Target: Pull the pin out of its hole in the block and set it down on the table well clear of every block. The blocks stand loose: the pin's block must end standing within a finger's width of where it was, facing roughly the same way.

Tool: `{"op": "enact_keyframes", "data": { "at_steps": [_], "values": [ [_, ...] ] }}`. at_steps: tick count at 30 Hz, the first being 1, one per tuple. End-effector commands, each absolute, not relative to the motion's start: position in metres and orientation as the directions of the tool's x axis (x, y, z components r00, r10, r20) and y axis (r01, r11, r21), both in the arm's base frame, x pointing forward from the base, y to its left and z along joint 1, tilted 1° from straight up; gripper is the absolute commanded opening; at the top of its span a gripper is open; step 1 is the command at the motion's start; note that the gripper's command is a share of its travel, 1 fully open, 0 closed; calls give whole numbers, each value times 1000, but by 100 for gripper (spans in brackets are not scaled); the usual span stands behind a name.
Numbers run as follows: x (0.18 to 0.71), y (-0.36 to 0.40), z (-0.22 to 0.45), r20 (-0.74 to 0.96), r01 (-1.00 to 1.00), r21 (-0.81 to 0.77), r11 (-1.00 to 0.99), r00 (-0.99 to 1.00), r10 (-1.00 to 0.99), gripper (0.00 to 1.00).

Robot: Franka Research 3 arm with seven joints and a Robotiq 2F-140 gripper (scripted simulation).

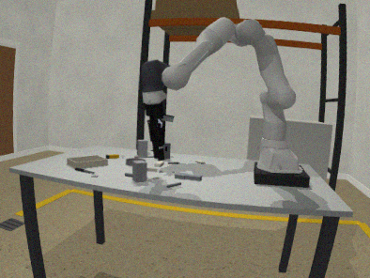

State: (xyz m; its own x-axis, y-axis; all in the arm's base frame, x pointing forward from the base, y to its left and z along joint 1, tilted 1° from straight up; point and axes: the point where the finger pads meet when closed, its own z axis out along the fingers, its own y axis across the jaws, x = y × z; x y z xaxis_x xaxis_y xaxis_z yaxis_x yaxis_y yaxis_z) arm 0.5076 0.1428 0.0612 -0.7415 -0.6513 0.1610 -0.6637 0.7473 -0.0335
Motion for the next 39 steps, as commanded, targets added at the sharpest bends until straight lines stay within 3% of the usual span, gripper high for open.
{"op": "enact_keyframes", "data": {
  "at_steps": [1, 39],
  "values": [
    [505, 140, 58, 174, -658, -36, 752, -745, -644, 33],
    [491, 127, 39, 247, -653, -49, 756, -741, -625, 33]
  ]
}}
